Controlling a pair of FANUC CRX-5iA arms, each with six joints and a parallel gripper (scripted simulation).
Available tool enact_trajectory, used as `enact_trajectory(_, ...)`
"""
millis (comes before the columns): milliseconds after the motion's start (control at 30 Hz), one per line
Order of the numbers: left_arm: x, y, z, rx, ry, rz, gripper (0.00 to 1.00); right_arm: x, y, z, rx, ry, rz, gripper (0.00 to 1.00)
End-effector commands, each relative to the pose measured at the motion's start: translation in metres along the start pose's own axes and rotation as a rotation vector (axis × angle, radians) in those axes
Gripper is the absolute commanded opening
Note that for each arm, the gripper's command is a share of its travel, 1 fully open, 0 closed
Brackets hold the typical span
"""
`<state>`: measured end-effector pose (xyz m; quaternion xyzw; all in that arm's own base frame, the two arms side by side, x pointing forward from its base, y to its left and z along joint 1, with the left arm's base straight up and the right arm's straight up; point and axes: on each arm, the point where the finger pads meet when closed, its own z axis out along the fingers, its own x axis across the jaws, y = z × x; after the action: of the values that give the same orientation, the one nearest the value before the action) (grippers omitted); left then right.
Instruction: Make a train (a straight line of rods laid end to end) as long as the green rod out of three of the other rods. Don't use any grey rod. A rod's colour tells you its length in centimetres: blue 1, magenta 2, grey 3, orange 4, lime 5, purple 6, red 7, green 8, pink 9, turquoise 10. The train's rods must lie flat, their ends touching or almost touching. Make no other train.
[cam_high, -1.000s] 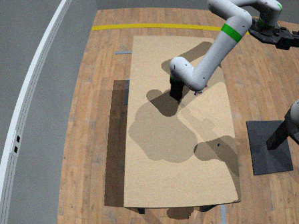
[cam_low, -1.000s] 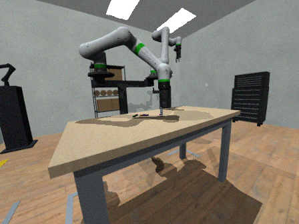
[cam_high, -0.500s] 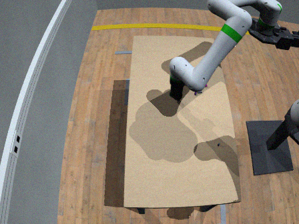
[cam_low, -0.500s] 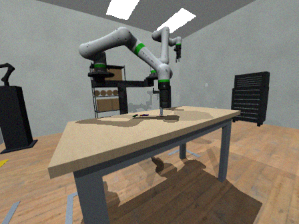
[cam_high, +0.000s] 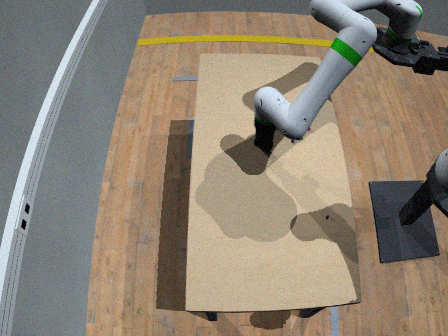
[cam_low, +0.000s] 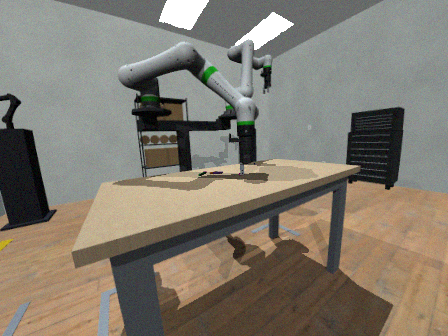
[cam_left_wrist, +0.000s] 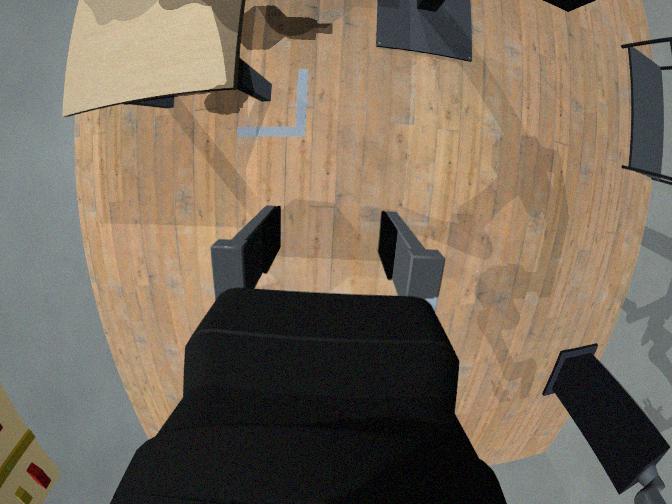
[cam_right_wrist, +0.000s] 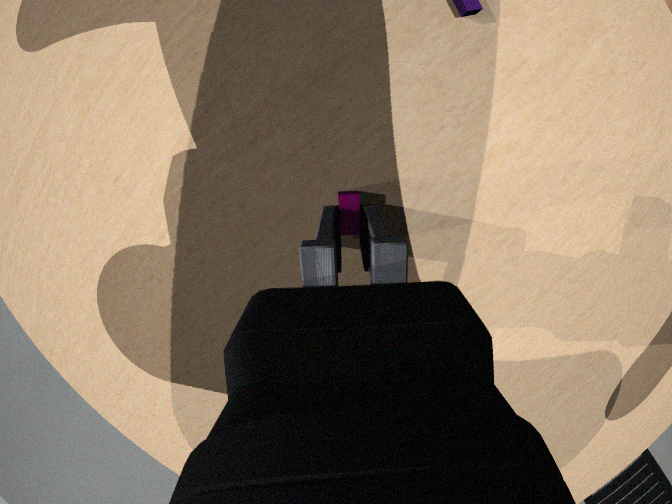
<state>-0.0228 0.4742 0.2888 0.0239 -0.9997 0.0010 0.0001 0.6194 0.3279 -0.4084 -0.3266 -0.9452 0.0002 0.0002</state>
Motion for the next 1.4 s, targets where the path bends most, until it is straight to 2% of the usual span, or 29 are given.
enact_trajectory(0,-0.0001,0.0002,-0.0009,-0.002,0.000,0.000,1.00,-0.0005,0.0013,-0.0009,-0.002,-0.001,0.000,0.24)
enact_trajectory(1133,-0.0001,0.0002,-0.0009,-0.002,0.000,0.000,1.00,-0.0005,0.0013,-0.0009,-0.002,-0.001,0.000,0.24)
enact_trajectory(1167,-0.0001,0.0002,-0.0009,-0.002,0.000,0.000,1.00,-0.0005,0.0013,-0.0009,-0.002,-0.001,0.000,0.30)
enact_trajectory(1233,-0.0001,0.0002,-0.0009,-0.002,0.000,0.000,1.00,-0.0005,0.0013,-0.0009,-0.002,-0.001,0.000,0.30)
enact_trajectory(1267,-0.0001,0.0002,-0.0009,-0.002,0.000,0.000,1.00,-0.0005,0.0013,-0.0009,-0.002,-0.001,0.000,0.36)
enact_trajectory(1333,-0.0001,0.0002,-0.0009,-0.002,0.000,0.000,1.00,-0.0005,0.0013,-0.0009,-0.002,-0.001,0.000,0.36)
enact_trajectory(1367,-0.0001,0.0002,-0.0009,-0.002,0.000,0.000,1.00,-0.0005,0.0013,-0.0009,-0.002,-0.001,0.000,0.42)
